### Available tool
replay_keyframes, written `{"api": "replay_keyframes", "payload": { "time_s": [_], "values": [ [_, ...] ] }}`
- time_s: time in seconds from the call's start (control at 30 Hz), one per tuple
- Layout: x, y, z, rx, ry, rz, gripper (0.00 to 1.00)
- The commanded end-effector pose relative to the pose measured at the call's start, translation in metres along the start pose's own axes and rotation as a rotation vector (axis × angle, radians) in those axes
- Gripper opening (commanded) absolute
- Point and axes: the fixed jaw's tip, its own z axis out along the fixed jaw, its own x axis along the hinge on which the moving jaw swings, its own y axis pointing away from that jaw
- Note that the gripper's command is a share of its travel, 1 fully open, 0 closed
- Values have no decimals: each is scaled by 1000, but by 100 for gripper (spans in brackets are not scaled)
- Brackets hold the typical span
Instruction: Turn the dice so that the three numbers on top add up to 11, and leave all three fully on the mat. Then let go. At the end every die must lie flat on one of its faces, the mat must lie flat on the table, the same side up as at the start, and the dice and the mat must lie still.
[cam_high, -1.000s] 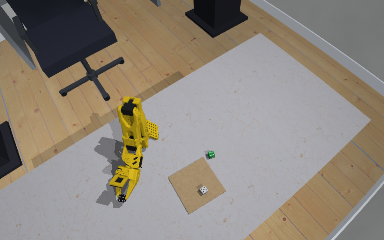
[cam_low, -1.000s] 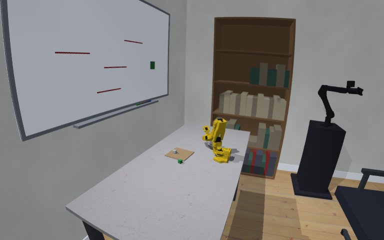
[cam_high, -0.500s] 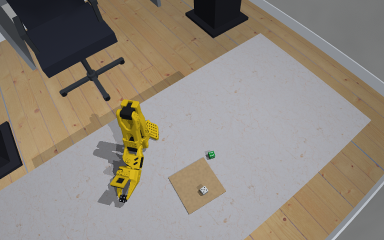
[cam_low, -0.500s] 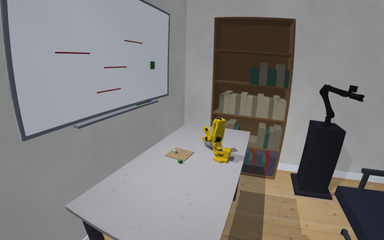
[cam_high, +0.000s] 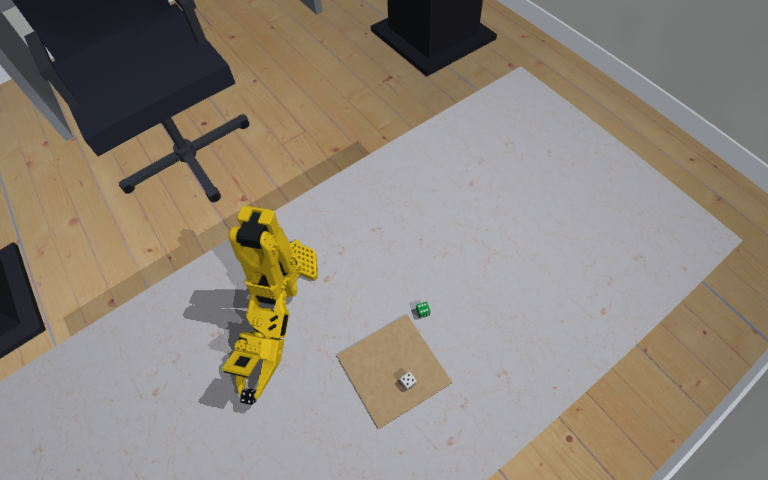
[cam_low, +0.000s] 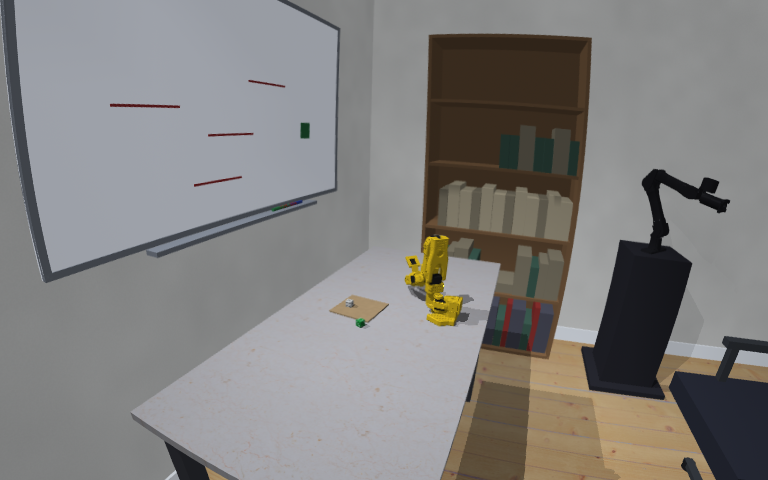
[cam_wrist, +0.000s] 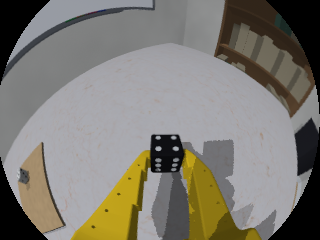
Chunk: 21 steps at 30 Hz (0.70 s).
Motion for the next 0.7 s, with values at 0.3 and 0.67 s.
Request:
{"api": "replay_keyframes", "payload": {
  "time_s": [0.3,0.67],
  "values": [
    [-4,-2,5,7,-48,13,0],
    [-2,-2,6,7,-48,13,0]
  ]
}}
